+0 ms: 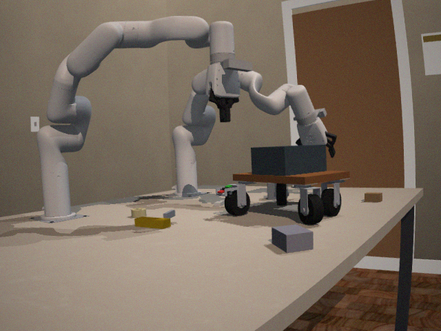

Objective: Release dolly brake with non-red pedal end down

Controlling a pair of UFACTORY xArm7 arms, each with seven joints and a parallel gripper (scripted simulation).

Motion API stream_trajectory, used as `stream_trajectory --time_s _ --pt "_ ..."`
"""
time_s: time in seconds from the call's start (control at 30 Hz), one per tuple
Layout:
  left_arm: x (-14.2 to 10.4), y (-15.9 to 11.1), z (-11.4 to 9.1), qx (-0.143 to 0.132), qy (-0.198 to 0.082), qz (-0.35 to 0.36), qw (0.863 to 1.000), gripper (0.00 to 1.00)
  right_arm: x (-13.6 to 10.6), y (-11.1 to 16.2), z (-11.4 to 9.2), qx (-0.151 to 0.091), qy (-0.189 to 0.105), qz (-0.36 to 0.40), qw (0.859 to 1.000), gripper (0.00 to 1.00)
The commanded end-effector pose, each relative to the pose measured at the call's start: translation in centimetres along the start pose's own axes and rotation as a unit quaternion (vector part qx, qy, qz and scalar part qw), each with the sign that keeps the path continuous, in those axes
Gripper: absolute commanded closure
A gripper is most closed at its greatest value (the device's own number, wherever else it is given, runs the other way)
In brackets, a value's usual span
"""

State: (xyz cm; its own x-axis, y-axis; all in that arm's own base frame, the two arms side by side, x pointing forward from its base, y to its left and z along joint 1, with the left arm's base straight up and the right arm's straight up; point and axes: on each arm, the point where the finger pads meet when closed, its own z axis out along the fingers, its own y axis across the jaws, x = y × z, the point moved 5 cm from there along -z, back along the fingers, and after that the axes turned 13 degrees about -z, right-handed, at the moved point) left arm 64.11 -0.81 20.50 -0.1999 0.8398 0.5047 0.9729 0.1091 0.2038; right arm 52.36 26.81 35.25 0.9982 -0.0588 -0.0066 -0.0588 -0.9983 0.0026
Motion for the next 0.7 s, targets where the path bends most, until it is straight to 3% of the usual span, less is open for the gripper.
stream_trajectory --time_s 0.0,0.07,0.23,0.67 --pt "0.1 0.2 -0.2 -0.002 -0.001 -0.001 1.000 0.00 0.0 -0.1 0.6 0.001 0.002 -0.001 1.000 1.00" --pt "0.1 0.2 -0.2 -0.002 -0.001 -0.001 1.000 0.00 0.0 -0.1 0.6 0.001 0.002 -0.001 1.000 1.00" --pt "0.1 0.2 -0.2 -0.002 -0.001 -0.001 1.000 0.00 0.0 -0.1 3.7 0.002 0.002 -0.002 1.000 1.00" --pt "0.1 0.2 -0.2 -0.002 -0.001 -0.001 1.000 0.00 0.0 -0.1 3.8 0.002 0.002 -0.002 1.000 1.00"
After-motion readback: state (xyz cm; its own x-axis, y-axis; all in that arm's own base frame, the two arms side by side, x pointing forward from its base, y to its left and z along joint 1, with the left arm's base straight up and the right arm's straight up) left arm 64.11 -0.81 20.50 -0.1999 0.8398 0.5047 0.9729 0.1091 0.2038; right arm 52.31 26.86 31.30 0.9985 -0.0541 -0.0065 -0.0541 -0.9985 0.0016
